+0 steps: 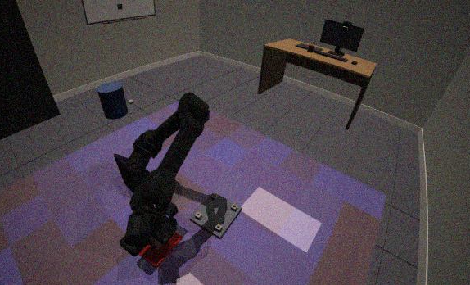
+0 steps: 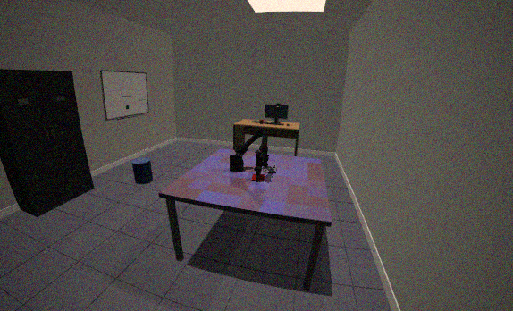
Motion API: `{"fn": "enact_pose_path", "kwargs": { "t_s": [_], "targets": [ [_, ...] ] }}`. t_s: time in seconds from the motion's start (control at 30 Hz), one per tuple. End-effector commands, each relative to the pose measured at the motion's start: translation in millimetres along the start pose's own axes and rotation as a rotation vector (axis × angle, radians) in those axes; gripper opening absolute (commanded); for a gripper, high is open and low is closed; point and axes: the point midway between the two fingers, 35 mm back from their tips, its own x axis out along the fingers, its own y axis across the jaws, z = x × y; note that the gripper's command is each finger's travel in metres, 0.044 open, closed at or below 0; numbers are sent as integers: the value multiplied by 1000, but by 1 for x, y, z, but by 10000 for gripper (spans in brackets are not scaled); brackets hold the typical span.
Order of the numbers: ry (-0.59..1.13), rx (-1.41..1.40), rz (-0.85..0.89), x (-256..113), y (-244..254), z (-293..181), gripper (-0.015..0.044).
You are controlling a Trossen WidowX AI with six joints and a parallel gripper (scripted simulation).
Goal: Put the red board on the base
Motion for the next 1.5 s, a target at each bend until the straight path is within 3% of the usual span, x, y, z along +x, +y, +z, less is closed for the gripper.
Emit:
{"fn": "enact_pose_path", "kwargs": {
  "t_s": [0.0,0.2,1.13,1.47],
  "targets": [
    [-3,4,2,0,0,0,137],
    [-3,4,0,-8,-1,1,0],
    [-2,4,-2,-78,-1,0,0],
    [-1,8,-9,-82,9,11,0]
  ]
}}
